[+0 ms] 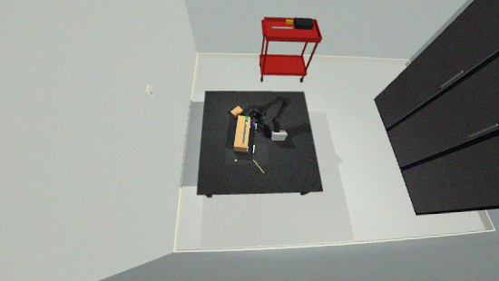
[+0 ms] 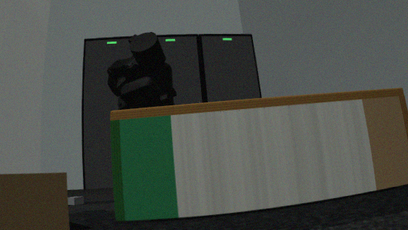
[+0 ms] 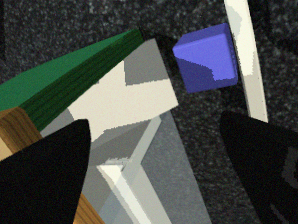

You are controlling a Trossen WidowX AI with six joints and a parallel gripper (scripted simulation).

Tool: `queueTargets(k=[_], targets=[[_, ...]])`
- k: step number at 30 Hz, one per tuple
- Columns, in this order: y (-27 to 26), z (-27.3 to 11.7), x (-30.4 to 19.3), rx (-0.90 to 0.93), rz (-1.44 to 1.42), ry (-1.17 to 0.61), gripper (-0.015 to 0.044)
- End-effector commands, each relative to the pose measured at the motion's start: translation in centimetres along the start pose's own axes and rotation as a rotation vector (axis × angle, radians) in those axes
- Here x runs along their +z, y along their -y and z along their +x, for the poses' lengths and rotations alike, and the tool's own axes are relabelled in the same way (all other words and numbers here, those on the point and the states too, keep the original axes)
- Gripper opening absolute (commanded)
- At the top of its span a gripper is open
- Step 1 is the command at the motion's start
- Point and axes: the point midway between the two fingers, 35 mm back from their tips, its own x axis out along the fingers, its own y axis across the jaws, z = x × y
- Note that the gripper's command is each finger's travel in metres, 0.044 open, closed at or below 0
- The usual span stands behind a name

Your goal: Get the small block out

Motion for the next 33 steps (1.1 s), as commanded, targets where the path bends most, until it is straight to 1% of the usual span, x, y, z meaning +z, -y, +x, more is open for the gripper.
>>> queueTargets(k=[1,5,7,24,33], targets=[[0.4,1.6,0.4,0.010,0.924,0.014,0.0285],[0.4,1.9,0.5,0.019,1.172,0.014,0.0285],[0.3,2.0,0.6,0.021,1.236,0.014,0.0285],[0.3,2.0,0.6,0.021,1.241,0.014,0.0285],[0.8,3.3,0.6,0.017,1.242,0.014,0.0285]])
